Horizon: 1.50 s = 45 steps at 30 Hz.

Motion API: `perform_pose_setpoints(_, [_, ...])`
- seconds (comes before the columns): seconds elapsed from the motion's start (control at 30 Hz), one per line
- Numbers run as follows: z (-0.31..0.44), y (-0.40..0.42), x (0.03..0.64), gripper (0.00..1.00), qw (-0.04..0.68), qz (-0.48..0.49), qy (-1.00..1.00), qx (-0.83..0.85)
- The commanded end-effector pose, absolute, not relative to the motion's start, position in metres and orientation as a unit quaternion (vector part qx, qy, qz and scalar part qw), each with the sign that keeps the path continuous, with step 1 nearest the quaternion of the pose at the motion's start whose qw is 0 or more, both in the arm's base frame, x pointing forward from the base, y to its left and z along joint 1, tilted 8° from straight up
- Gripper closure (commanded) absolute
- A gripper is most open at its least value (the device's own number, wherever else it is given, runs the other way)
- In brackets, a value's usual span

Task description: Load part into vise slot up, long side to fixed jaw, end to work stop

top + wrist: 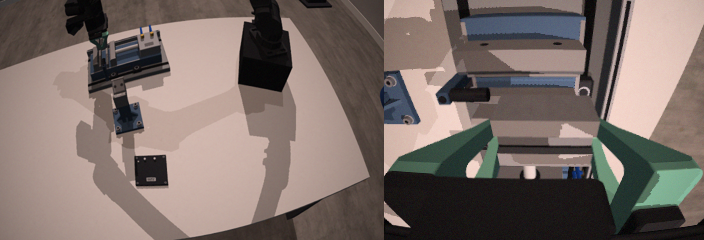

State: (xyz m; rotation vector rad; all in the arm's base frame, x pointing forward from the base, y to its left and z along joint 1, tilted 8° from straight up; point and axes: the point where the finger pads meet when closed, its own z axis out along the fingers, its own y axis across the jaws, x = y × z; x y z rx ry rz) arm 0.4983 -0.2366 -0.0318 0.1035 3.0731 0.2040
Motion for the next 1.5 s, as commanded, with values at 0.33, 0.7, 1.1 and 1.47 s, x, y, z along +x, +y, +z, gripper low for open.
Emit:
perform_pose_setpoints(0.33, [-0.006, -0.235, 0.512, 1.00, 0.052, 0.056, 0.997, 0.029])
perform_pose_setpoints(0.7, [-0.002, -0.237, 0.514, 1.00, 0.054, 0.055, 0.997, 0.029])
perform_pose_setpoints(1.1, [0.003, -0.239, 0.519, 1.00, 0.059, 0.053, 0.996, 0.028])
perform_pose_setpoints(1.47, [0.006, -0.240, 0.522, 1.00, 0.062, 0.051, 0.996, 0.027])
